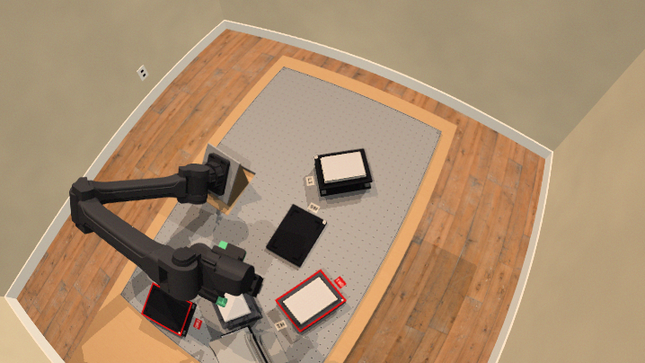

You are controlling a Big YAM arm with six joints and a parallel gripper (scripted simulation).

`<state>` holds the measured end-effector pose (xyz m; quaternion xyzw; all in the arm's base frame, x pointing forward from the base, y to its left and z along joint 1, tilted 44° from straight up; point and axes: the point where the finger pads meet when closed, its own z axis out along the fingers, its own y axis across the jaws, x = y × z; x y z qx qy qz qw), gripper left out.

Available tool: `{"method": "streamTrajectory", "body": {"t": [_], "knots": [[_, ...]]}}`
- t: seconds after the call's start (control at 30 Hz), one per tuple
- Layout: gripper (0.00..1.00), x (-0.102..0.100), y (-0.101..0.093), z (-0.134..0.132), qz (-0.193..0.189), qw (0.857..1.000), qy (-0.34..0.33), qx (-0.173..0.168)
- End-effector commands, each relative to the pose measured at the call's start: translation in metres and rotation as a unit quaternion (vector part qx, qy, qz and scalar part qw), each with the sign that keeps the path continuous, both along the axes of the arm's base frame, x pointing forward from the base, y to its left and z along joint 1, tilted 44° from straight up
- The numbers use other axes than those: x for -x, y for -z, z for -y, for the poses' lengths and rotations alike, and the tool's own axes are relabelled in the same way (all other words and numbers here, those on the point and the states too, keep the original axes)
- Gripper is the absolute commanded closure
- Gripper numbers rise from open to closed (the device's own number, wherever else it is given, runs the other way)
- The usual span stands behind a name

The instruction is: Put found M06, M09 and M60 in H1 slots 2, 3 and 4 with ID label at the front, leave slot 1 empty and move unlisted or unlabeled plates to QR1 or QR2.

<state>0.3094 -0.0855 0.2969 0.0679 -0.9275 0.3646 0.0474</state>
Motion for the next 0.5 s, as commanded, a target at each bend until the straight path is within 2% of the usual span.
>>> {"method": "streamTrajectory", "body": {"t": [0.0,0.3,0.47], "knots": [[0.0,0.007,-0.012,0.01,0.043,0.998,0.045,0.003],[0.0,0.017,-0.043,0.027,0.139,0.983,0.121,0.005],[0.0,0.024,-0.045,0.033,0.158,0.977,0.146,0.007]]}}
